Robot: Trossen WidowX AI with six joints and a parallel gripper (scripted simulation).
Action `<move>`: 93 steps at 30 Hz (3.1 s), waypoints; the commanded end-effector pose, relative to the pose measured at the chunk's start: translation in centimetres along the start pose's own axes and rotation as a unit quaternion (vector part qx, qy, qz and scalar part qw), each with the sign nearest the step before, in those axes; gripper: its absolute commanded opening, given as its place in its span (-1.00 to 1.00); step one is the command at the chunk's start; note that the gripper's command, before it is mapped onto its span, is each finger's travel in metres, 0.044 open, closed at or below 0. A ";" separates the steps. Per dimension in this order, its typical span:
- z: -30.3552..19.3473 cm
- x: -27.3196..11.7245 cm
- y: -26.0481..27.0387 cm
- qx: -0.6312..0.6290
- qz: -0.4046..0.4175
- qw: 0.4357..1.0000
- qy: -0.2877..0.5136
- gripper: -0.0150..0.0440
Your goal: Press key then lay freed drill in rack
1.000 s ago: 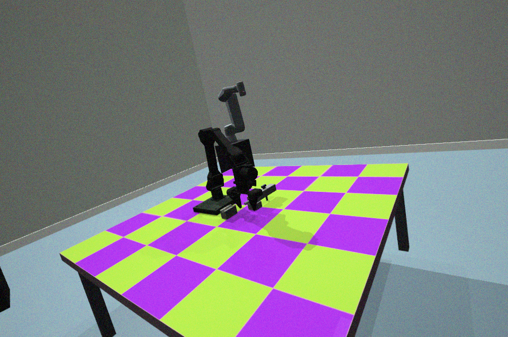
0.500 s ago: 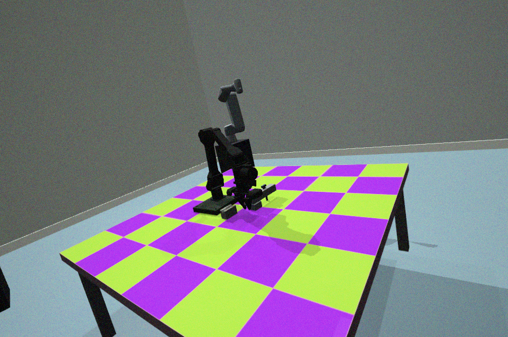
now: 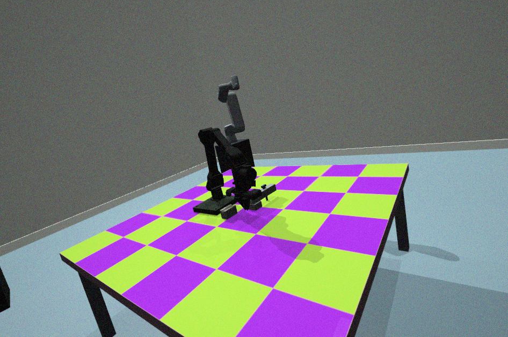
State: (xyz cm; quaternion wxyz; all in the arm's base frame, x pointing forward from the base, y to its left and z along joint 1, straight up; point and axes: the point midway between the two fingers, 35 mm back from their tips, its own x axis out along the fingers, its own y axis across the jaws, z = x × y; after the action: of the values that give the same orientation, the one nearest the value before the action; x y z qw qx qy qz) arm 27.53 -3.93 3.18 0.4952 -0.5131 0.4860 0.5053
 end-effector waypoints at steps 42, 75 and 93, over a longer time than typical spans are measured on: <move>-3.3 0.0 -0.1 -0.001 -0.001 1.000 0.003 0.93; -2.1 0.4 -0.2 -0.002 -0.002 1.000 0.003 0.02; -2.1 0.2 0.0 -0.001 -0.001 1.000 0.003 -0.49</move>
State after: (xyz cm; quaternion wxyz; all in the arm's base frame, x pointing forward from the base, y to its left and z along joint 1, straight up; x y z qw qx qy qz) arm 27.67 -6.05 2.83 0.4928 -0.5158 0.4863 0.5046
